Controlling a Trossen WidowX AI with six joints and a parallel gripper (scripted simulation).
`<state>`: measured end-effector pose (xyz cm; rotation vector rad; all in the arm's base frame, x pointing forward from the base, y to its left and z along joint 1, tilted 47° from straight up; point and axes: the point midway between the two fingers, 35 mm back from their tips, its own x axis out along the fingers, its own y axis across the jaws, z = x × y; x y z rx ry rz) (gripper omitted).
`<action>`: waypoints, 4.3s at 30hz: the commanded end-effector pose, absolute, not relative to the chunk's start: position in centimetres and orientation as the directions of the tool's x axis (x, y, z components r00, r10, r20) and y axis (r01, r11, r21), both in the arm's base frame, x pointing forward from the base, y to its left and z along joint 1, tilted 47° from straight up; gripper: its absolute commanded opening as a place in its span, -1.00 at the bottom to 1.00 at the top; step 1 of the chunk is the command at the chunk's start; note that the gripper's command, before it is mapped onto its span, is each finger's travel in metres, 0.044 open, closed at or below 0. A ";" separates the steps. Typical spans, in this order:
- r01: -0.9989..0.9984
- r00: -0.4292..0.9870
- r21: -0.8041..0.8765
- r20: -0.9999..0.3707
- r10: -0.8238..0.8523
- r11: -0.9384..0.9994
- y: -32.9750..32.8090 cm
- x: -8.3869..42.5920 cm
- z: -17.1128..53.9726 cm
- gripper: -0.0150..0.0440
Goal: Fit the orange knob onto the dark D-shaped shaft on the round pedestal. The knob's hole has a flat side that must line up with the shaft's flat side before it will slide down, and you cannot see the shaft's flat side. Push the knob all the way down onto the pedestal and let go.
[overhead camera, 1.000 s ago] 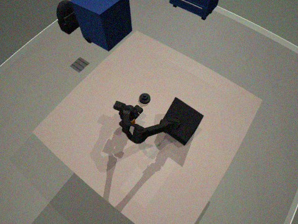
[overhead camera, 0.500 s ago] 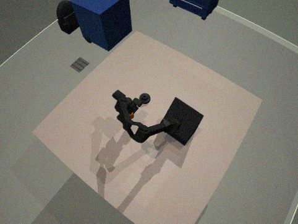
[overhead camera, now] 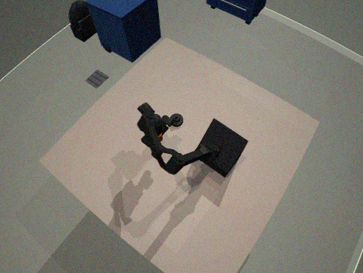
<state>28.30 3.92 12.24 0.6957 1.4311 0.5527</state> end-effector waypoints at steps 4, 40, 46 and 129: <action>0.066 0.082 0.722 -0.692 0.717 0.689 2.8 29.3 11.0 -0.49; 0.066 0.084 0.715 -0.699 0.711 0.696 -3.1 32.5 1.9 -0.49; 0.066 0.083 0.715 -0.699 0.710 0.696 -4.0 32.6 0.2 -0.49; -0.152 0.084 0.700 -0.694 0.715 0.697 -5.2 32.6 -7.4 -0.49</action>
